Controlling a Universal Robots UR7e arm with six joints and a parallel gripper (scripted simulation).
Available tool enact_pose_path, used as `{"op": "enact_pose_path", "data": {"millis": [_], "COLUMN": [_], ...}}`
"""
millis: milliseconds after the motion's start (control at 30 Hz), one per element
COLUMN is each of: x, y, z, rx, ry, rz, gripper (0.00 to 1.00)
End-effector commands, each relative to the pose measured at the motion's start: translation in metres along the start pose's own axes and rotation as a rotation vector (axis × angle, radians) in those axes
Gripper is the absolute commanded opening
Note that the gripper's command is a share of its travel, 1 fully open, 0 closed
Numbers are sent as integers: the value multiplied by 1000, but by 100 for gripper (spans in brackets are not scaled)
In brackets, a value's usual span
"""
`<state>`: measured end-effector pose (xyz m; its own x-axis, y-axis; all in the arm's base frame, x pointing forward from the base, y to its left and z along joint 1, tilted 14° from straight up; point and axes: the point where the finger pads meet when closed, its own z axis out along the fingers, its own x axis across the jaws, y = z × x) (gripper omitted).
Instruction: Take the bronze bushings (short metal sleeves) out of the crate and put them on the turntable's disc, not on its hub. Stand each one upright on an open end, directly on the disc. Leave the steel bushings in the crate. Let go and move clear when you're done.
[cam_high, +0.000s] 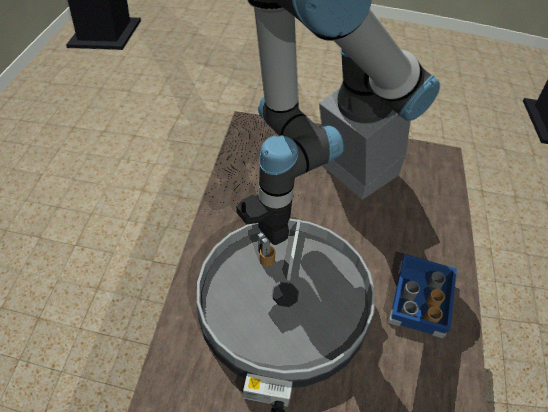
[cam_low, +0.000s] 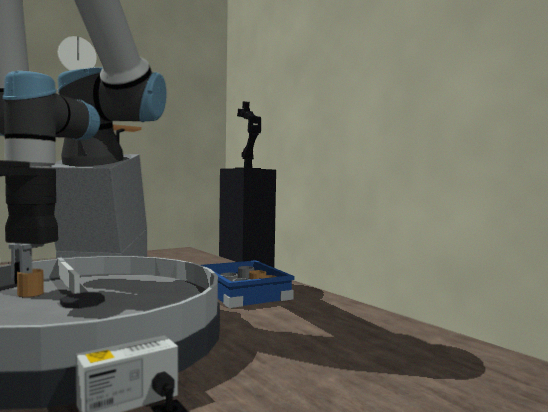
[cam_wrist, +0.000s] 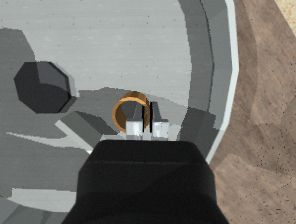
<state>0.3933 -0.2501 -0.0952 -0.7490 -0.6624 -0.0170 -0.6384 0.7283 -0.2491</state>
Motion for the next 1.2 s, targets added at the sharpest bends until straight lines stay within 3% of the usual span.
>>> {"op": "enact_pose_path", "data": {"millis": [0,1133,1167], "x": [0,0,0], "y": [0,0,0], "z": [0,0,0], "rx": [1,1,1], "ry": [0,0,0], "rz": [0,0,0], "gripper": [0,0,38]}}
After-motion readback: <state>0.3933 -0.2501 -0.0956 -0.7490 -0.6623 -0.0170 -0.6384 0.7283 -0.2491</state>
